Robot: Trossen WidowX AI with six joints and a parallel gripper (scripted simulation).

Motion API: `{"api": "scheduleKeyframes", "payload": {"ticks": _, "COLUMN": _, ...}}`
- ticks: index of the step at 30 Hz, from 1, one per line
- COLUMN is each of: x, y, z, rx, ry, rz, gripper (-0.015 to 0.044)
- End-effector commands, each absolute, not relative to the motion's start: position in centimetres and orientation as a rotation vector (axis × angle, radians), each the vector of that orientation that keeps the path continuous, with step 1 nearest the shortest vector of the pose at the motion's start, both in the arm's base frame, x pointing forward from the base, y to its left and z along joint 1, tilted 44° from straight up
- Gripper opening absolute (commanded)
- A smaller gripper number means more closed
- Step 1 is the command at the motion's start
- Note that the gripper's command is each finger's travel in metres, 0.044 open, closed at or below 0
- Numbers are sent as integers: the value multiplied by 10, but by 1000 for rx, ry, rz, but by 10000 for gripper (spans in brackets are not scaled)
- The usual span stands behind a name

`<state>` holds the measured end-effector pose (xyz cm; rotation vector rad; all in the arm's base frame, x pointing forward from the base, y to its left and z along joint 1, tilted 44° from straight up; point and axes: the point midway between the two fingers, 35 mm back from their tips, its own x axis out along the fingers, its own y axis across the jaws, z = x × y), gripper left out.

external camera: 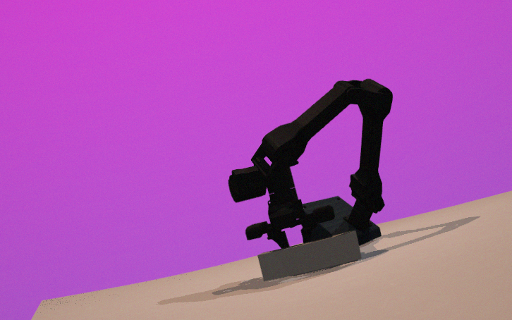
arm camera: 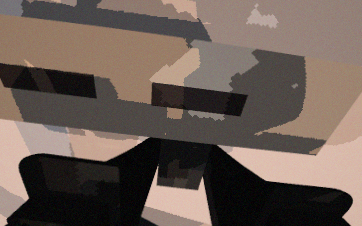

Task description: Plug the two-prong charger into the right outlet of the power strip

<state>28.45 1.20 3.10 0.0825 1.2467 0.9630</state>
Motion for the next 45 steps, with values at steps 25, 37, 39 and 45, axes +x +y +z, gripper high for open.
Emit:
{"api": "scheduleKeyframes", "payload": {"ticks": 25, "x": 290, "y": 17, "z": 32, "rx": 76, "ry": 1218, "rz": 972, "gripper": 0}}
{"api": "scheduleKeyframes", "payload": {"ticks": 37, "x": 289, "y": 16, "z": 32, "rx": 76, "ry": 1218, "rz": 972, "gripper": 0}}
{"api": "scheduleKeyframes", "payload": {"ticks": 39, "x": 289, "y": 16, "z": 32, "rx": 76, "ry": 1218, "rz": 972, "gripper": 0}}
{"api": "scheduleKeyframes", "payload": {"ticks": 45, "x": 289, "y": 15, "z": 32, "rx": 76, "ry": 1218, "rz": 972, "gripper": 0}}
